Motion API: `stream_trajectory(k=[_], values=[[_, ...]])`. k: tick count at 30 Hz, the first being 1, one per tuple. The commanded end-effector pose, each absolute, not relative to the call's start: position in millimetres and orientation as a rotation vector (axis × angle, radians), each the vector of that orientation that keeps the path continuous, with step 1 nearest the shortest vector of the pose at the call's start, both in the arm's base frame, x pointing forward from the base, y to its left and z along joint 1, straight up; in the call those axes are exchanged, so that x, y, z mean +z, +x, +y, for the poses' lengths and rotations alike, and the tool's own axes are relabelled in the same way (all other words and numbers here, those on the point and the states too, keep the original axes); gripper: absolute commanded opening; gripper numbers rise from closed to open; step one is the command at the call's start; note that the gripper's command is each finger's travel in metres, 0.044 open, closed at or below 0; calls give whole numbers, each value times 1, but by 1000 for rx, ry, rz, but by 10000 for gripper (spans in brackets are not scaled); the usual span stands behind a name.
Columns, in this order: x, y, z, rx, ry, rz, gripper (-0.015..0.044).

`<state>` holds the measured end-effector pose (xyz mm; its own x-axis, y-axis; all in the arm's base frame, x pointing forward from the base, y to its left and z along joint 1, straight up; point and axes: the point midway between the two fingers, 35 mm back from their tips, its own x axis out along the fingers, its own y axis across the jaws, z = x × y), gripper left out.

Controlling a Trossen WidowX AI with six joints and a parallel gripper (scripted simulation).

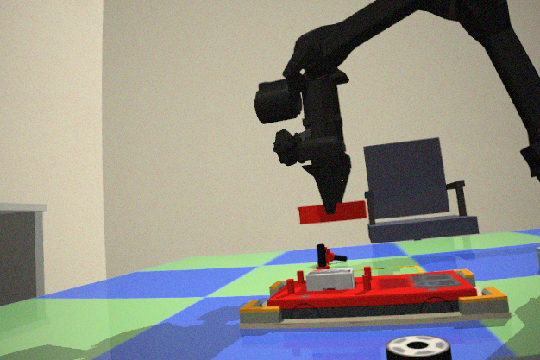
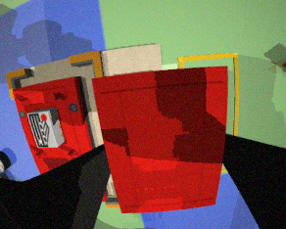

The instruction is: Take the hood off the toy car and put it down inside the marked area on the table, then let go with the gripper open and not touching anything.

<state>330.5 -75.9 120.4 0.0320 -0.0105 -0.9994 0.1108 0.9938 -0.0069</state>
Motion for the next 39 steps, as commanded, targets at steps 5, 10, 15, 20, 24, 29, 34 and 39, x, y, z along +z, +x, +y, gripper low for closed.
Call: stream_trajectory(k=[5, 10, 15, 20, 24, 29, 34, 39], values=[[122, 314, -115, -92, 75, 1536, 0], [123, 302, -138, -94, 73, 1536, 0], [123, 293, -154, -95, 72, 1537, 0], [122, 293, -154, -95, 72, 1537, 0], [118, 294, -154, -95, 72, 1537, 0], [114, 294, -154, -95, 72, 1537, 0], [109, 295, -155, -96, 72, 1537, 0], [105, 295, -155, -96, 72, 1537, 0]])
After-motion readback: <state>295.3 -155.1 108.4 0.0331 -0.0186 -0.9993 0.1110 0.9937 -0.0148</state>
